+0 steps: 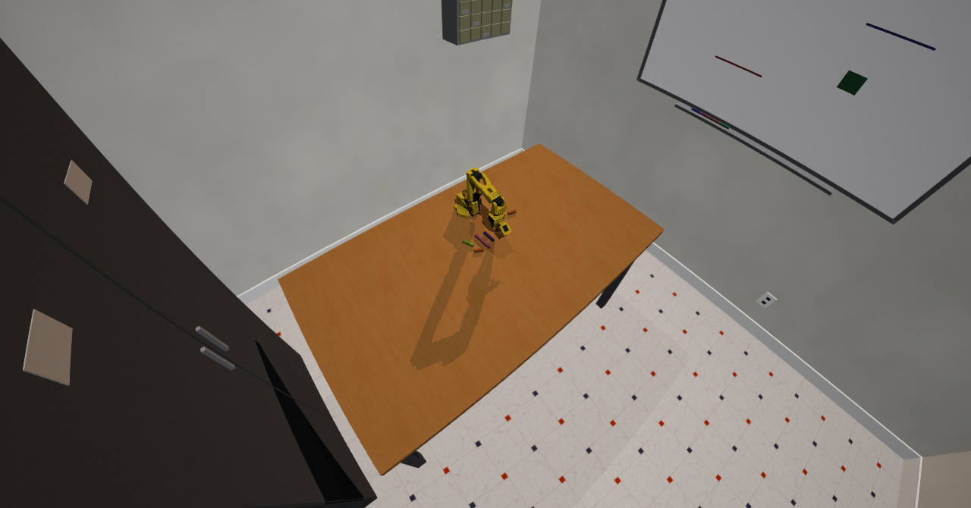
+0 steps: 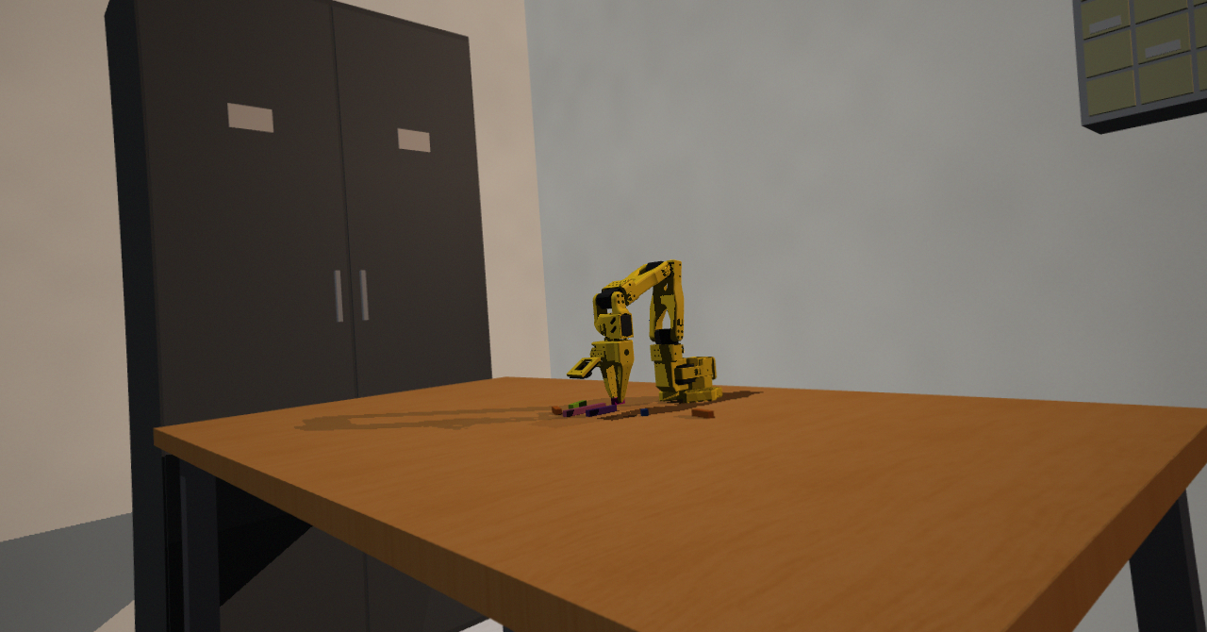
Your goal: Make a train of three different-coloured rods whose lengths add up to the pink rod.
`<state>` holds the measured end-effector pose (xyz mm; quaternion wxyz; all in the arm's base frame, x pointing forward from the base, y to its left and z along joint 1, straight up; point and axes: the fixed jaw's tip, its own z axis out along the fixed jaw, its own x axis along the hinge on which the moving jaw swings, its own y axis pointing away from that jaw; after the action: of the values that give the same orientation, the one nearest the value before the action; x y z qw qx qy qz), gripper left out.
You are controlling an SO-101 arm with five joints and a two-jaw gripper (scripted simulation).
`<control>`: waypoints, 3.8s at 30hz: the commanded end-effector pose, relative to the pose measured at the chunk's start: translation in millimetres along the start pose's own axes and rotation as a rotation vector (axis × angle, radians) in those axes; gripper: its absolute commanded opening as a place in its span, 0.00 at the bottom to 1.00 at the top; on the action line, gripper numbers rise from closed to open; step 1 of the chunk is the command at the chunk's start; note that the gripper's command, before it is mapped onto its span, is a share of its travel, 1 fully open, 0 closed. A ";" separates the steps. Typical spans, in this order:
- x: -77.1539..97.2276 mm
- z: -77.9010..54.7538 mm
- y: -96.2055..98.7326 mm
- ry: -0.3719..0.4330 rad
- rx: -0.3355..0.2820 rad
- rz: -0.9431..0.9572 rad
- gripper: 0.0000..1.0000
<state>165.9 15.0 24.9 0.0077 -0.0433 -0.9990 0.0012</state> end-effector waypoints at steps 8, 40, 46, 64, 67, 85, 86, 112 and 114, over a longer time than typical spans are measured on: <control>-13.3 -30.6 -1.0 -0.100 -0.013 0.001 0.00; -7.0 -27.4 30.0 -0.102 0.000 -0.551 0.00; -3.9 -26.1 39.7 -0.103 0.004 -0.730 0.00; 4.4 -23.1 60.1 -0.105 0.013 -1.124 0.00; 4.6 -23.0 60.6 -0.105 0.014 -1.133 0.00; 4.6 -23.0 60.6 -0.105 0.014 -1.134 0.00; 4.6 -23.0 60.6 -0.105 0.014 -1.134 0.00; 2.9 -23.8 63.9 -0.123 0.016 -1.158 0.00; 2.7 -22.3 64.0 -0.123 0.016 -1.158 0.00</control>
<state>155.9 72.1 35.1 0.0013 0.5055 -0.8628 0.0005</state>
